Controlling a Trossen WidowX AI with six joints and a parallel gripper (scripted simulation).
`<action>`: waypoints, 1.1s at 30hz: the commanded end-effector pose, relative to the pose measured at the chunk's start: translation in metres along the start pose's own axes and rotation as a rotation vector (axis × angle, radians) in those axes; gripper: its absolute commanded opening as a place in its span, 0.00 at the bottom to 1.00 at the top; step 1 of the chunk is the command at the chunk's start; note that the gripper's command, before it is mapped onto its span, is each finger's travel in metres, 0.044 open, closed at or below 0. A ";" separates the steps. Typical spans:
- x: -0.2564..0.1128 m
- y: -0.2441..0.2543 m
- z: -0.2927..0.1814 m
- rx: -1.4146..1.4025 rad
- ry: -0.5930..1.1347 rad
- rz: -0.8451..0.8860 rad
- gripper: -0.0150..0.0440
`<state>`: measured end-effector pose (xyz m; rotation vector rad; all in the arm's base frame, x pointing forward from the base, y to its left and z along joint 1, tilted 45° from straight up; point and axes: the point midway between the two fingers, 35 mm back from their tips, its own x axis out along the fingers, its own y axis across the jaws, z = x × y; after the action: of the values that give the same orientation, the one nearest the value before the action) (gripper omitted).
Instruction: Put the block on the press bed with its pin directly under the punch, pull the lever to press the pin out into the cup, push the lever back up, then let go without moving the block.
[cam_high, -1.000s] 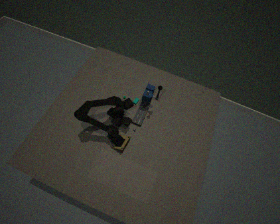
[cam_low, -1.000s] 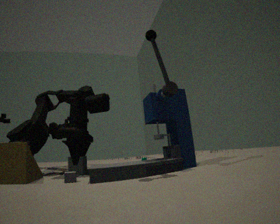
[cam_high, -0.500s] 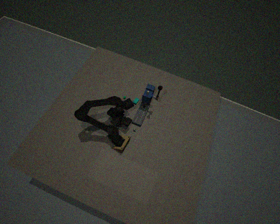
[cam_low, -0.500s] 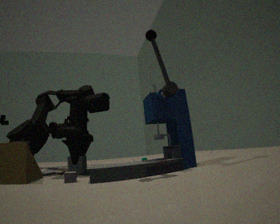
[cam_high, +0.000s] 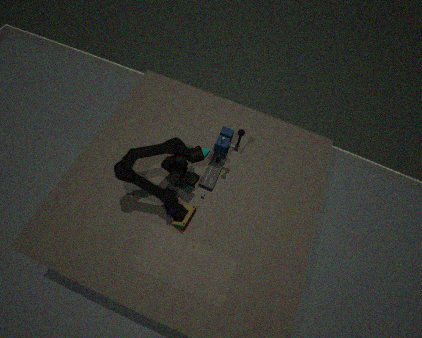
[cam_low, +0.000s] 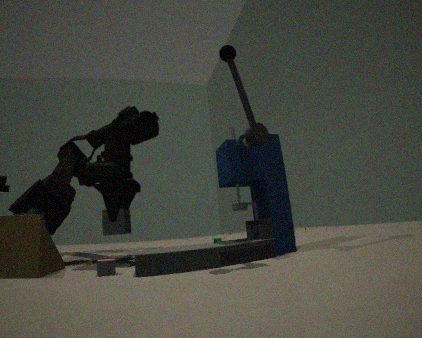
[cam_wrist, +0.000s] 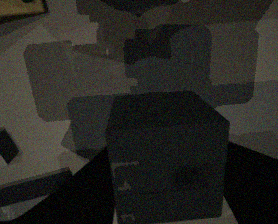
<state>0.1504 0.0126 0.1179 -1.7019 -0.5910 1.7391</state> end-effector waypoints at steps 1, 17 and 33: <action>-0.006 -0.001 -0.003 -0.006 -0.001 0.001 0.25; 0.021 -0.008 -0.040 -0.008 0.002 0.003 0.25; 0.043 -0.009 -0.038 -0.009 0.002 -0.001 0.70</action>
<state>0.1906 0.0440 0.0911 -1.7131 -0.6030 1.7417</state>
